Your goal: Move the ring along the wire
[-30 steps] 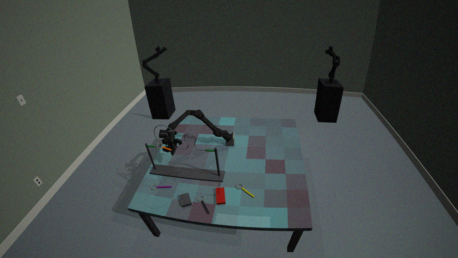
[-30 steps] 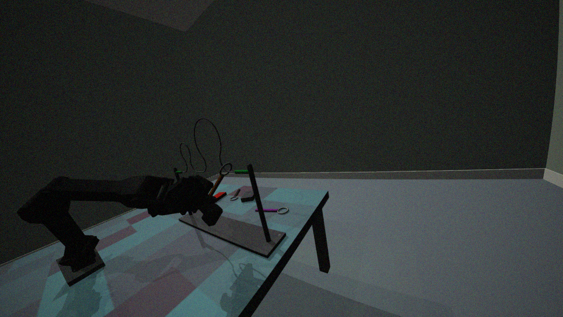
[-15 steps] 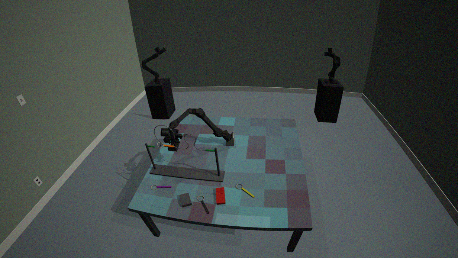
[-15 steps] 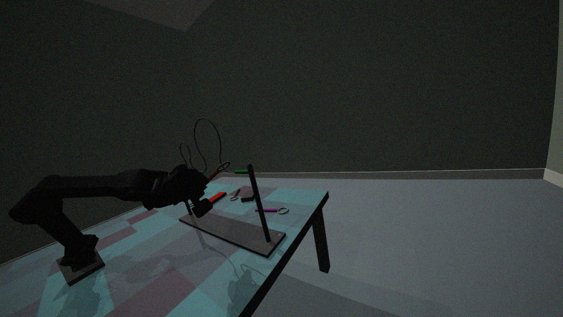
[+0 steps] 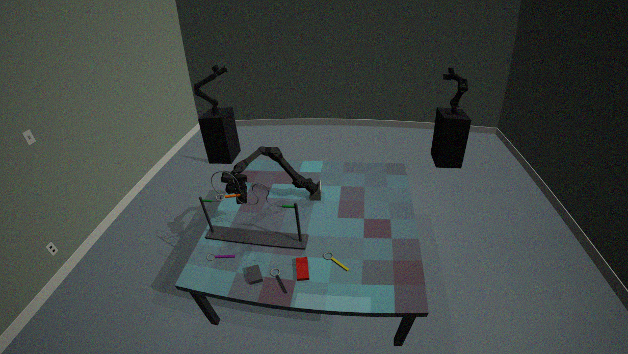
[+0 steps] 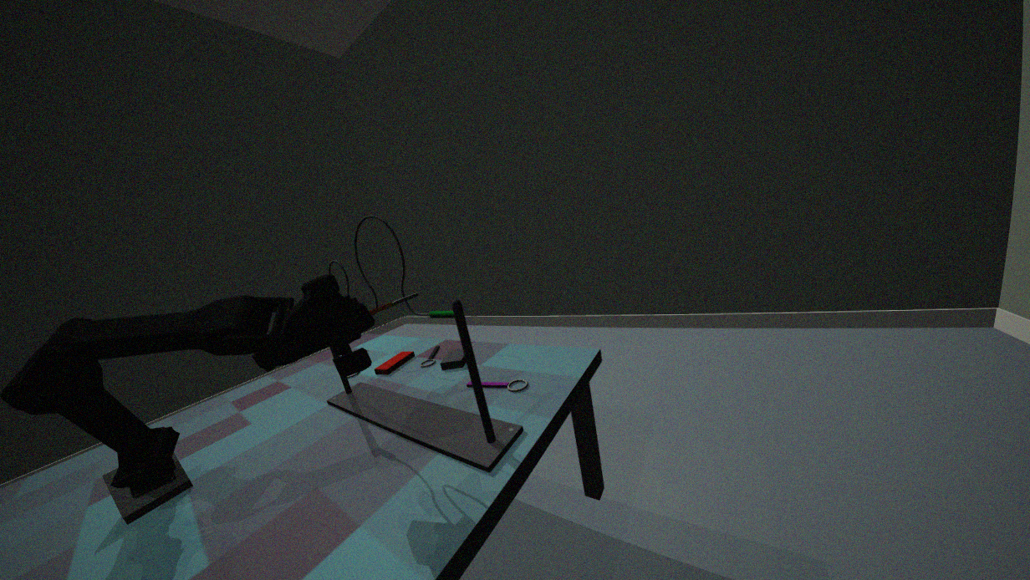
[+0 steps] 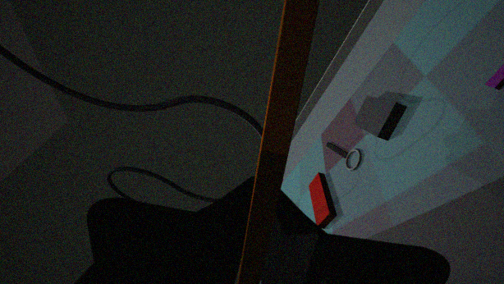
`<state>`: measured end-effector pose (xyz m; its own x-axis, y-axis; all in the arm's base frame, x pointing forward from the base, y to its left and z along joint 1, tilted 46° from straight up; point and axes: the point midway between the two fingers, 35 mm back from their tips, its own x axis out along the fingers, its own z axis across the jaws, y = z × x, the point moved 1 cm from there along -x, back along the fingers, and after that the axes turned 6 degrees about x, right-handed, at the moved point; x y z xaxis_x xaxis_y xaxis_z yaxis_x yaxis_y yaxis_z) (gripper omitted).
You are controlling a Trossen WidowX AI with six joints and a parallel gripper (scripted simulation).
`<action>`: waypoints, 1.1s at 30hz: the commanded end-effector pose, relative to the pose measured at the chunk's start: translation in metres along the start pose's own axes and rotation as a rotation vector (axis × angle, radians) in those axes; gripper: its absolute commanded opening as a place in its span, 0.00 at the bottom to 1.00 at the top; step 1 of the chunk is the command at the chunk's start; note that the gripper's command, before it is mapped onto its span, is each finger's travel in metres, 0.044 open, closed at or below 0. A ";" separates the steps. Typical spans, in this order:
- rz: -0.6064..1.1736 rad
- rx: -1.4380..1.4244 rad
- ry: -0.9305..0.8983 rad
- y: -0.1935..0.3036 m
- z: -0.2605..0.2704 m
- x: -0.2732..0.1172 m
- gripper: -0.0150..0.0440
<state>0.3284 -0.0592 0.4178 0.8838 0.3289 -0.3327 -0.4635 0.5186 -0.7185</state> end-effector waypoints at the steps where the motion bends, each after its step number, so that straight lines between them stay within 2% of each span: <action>1: 0.005 0.074 -0.044 0.001 0.012 0.000 0.00; 24: 0.022 0.533 -0.297 -0.015 0.087 -0.012 0.00; 33: -0.055 0.654 -0.336 -0.027 0.109 -0.008 0.00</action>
<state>0.3254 0.0085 0.5003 0.8804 0.4720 -0.0450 -0.4701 0.8564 -0.2136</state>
